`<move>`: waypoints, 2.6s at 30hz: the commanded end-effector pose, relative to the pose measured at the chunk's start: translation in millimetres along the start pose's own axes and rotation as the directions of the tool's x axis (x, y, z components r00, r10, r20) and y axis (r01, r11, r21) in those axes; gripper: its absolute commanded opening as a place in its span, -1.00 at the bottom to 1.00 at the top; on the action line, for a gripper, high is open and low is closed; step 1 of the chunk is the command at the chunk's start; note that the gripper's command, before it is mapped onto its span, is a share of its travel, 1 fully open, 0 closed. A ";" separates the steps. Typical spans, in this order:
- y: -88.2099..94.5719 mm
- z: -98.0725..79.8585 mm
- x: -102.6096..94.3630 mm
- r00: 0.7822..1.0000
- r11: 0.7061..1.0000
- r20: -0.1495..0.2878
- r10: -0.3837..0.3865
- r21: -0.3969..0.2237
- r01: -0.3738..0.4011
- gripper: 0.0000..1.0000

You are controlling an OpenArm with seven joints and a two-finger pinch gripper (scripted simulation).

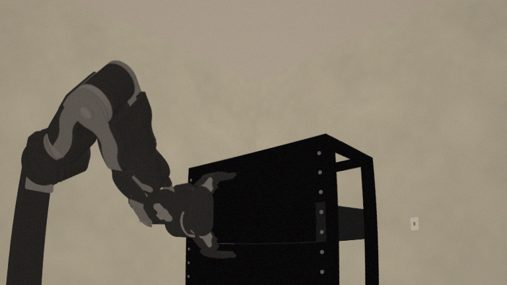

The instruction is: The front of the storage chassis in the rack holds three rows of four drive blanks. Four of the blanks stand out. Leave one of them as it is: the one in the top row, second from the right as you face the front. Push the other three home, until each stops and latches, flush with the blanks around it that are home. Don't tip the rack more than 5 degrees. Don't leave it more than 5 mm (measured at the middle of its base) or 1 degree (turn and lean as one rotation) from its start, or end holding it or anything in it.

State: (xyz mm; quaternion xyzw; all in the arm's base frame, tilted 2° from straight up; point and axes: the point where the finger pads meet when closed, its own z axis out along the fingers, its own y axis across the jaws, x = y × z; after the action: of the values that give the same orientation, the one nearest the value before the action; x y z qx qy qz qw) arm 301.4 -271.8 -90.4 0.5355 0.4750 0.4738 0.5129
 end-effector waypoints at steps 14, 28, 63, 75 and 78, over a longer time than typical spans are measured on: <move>6.7 58.7 -21.4 1.000 1.000 -0.015 0.003 0.016 -0.003 1.00; 10.4 85.8 -32.2 1.000 1.000 -0.016 0.004 0.016 -0.003 1.00; 11.3 86.7 -31.9 1.000 1.000 -0.017 0.003 0.014 -0.003 1.00; 11.3 86.7 -31.9 1.000 1.000 -0.017 0.003 0.014 -0.003 1.00; 11.3 86.7 -31.9 1.000 1.000 -0.017 0.003 0.014 -0.003 1.00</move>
State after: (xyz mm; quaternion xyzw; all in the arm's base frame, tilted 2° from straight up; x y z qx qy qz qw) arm 383.9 -313.1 -84.9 0.5382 0.4825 0.4732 0.5037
